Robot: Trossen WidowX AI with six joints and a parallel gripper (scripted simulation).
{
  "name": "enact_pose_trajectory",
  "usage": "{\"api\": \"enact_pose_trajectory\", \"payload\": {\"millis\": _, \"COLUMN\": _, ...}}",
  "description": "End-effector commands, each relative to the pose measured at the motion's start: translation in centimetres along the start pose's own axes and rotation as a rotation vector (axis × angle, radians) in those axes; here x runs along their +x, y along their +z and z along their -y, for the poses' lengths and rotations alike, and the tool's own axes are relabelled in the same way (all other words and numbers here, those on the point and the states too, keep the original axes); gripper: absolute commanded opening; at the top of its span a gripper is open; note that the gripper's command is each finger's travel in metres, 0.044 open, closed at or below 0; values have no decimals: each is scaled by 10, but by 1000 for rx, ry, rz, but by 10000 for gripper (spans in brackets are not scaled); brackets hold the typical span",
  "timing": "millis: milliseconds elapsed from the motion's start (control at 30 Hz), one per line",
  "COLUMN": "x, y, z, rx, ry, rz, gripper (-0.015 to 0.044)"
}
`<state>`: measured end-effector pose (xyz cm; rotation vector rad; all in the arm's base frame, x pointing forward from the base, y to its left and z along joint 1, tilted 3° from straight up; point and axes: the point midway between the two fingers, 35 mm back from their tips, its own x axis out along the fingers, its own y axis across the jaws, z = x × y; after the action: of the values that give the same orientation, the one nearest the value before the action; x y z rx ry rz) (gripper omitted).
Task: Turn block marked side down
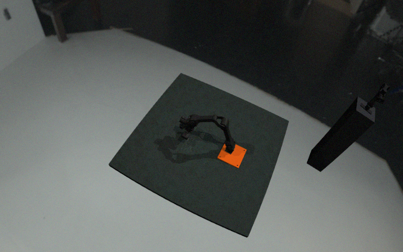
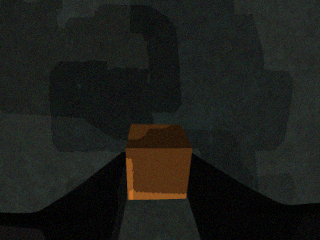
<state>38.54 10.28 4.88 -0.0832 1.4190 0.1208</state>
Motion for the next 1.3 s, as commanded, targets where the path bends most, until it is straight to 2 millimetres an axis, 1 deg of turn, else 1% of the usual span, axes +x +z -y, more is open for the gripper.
{"api": "enact_pose_trajectory", "payload": {"millis": 0, "x": 0, "y": -1, "z": 0, "rx": 1, "ry": -3, "rz": 54, "gripper": 0}}
{"api": "enact_pose_trajectory", "payload": {"millis": 667, "x": 1, "y": -8, "z": 0, "rx": 6, "ry": -1, "rz": 334, "gripper": 0}}
{"api": "enact_pose_trajectory", "payload": {"millis": 833, "x": 1, "y": -9, "z": 1, "rx": 6, "ry": 0, "rz": 357, "gripper": 0}}
{"api": "enact_pose_trajectory", "payload": {"millis": 1267, "x": 25, "y": -1, "z": -1, "rx": -1, "ry": -3, "rz": 559, "gripper": 0}}
